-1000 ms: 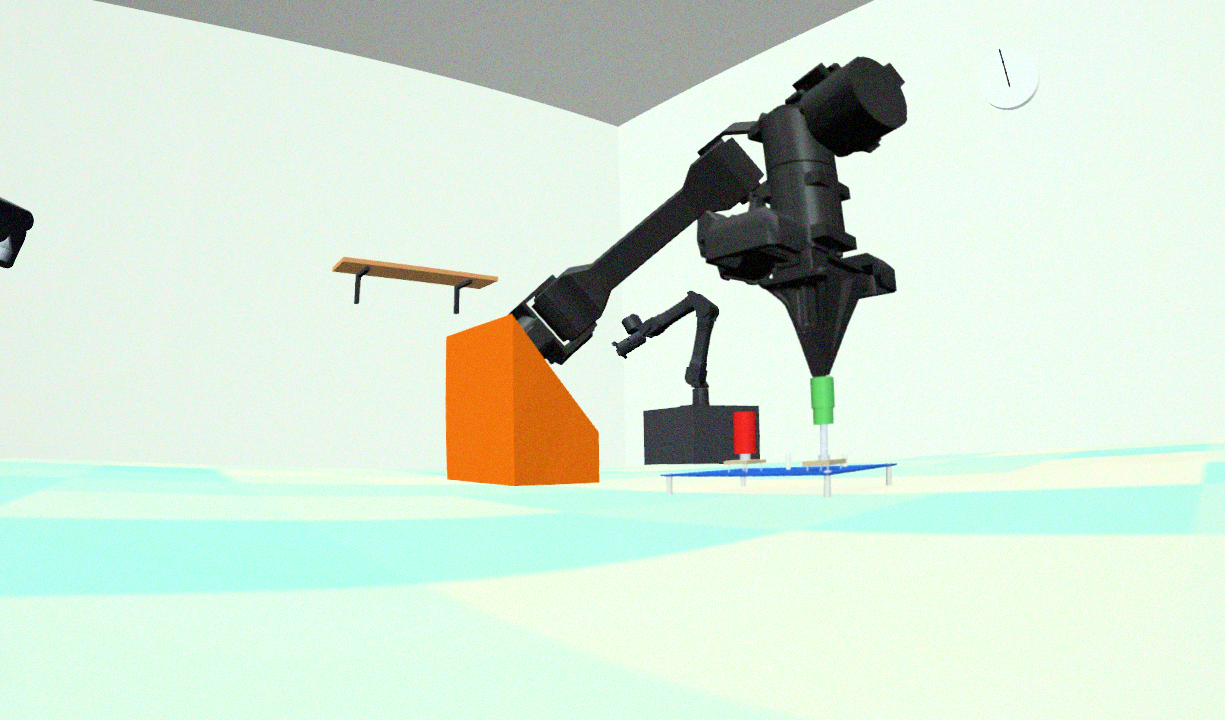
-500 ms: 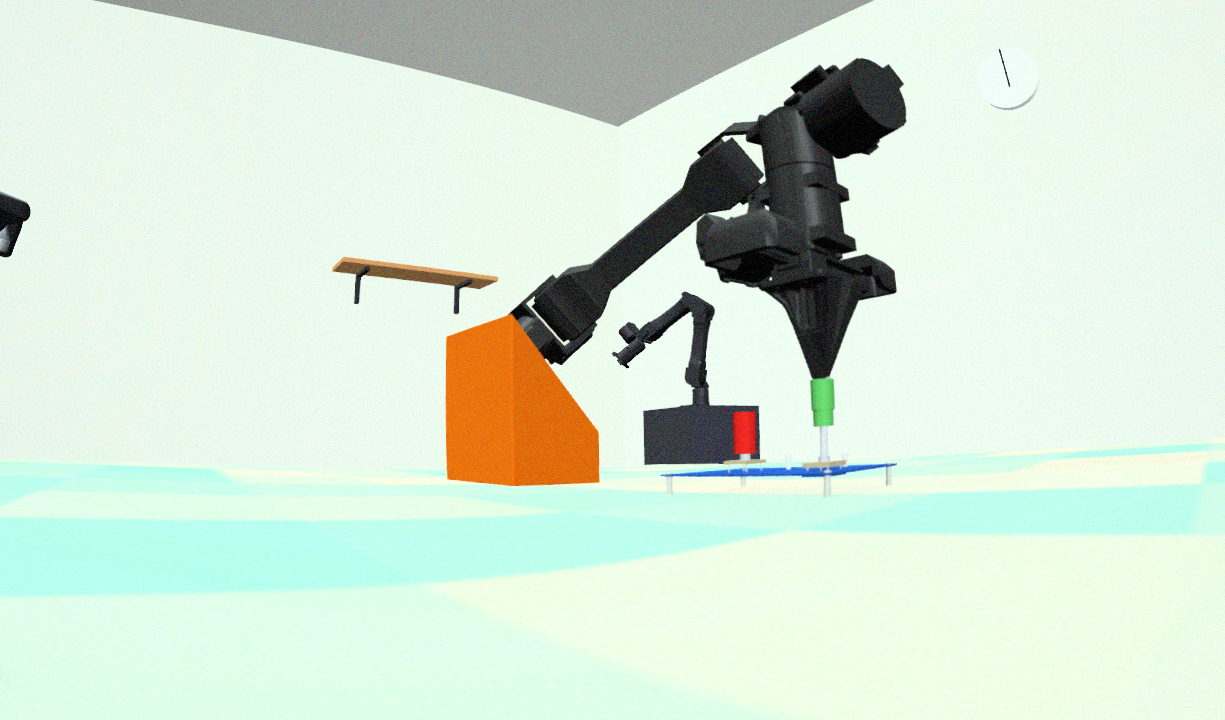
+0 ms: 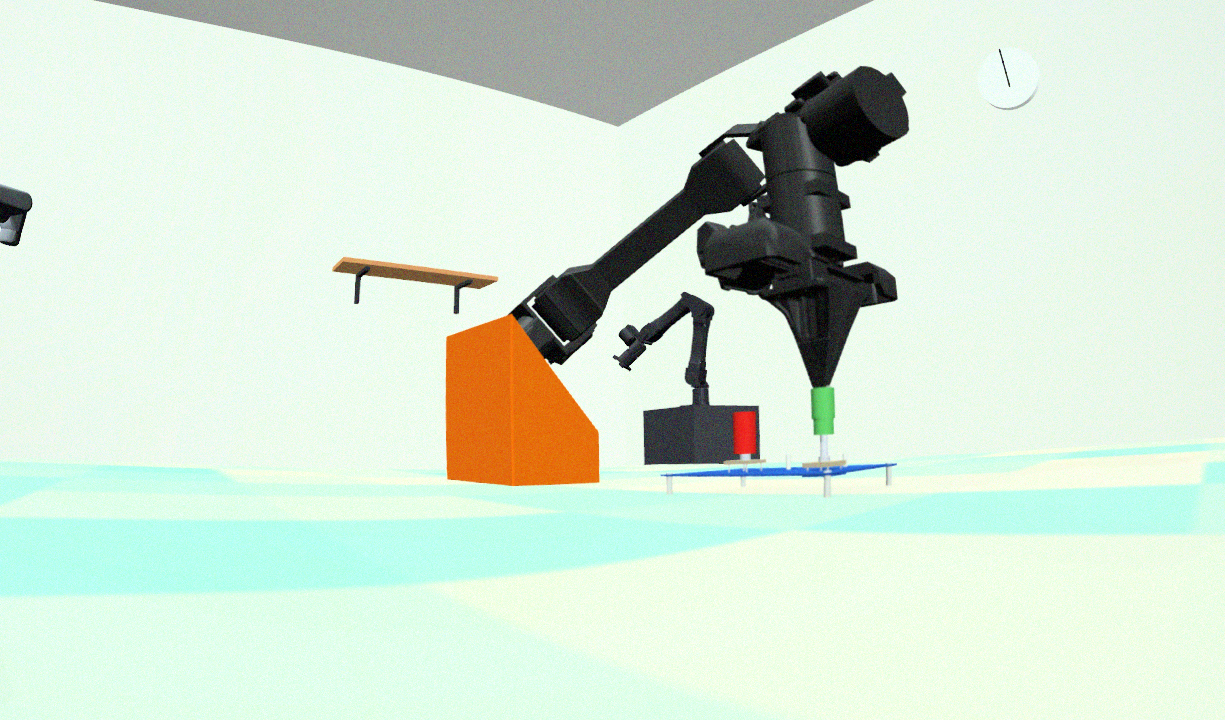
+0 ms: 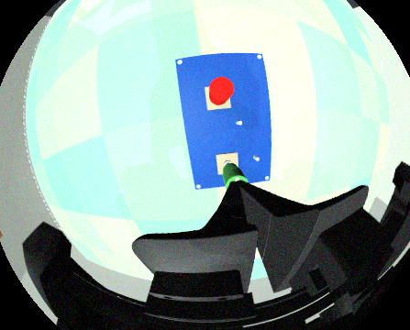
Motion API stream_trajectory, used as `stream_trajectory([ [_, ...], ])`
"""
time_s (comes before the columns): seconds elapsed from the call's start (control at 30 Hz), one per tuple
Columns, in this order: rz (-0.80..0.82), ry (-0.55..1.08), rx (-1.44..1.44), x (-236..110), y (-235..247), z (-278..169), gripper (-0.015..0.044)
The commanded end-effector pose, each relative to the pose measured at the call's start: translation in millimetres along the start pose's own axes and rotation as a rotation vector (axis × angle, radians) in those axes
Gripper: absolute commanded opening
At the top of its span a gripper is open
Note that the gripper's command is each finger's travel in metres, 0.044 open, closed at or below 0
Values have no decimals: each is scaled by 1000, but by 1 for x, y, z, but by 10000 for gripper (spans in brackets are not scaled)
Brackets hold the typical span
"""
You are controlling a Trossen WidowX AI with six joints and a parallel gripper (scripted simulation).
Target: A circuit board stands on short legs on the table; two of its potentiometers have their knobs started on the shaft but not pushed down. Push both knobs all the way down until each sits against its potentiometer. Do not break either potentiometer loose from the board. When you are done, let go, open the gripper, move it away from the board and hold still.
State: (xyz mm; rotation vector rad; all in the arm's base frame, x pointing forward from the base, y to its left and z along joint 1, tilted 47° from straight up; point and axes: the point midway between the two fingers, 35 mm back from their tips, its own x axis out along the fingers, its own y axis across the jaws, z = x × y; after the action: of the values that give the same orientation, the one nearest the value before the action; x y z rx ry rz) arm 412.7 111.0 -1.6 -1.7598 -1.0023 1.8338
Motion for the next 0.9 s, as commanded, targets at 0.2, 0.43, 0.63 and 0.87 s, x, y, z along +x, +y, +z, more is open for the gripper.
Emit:
stream_trajectory([
  [0.2,-5,-6,-15,14,-3,-2,0],
  [0.43,-5,-6,-15,15,-3,-2,0],
  [0.63,-5,-6,-15,17,-3,-2,0],
  [0.87,-5,-6,-15,19,-3,-2,0],
])
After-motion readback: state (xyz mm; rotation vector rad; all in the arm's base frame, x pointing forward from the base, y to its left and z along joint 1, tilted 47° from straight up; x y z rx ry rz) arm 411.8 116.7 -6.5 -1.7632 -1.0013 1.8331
